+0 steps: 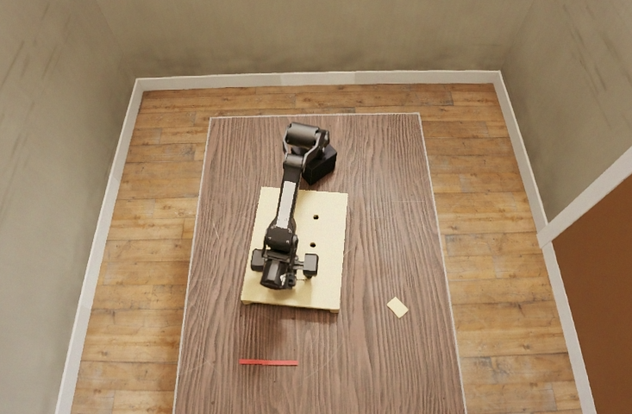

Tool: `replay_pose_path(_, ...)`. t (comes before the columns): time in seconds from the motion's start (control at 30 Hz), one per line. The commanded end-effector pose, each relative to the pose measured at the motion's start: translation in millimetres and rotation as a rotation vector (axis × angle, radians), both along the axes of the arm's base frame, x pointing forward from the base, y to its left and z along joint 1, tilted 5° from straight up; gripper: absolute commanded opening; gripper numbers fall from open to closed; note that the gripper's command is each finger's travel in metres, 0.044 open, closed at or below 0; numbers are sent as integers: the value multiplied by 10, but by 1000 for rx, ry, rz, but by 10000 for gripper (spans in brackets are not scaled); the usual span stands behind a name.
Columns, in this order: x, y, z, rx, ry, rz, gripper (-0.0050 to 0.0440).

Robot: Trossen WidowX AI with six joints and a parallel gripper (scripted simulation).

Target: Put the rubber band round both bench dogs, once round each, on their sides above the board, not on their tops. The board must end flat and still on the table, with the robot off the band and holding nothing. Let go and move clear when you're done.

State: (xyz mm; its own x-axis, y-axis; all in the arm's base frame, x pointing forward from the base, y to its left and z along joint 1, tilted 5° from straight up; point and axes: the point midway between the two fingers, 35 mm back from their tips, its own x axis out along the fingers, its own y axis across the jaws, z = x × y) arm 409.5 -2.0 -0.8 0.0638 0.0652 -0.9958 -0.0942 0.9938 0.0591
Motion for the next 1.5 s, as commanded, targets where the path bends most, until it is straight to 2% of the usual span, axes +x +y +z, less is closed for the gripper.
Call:
replay_pose_path(0.0,-9,24,-24,1,2,-2,-50)
replay_pose_path(0.27,26,32,100,-64,-19,-7,-50)
replay_pose_path(0.77,3,98,329,-325,-49,-29,-50)
replay_pose_path(1.1,45,94,445,-343,-80,-36,-50)
replay_pose_path(1.47,36,9,358,-343,-57,-31,-50)
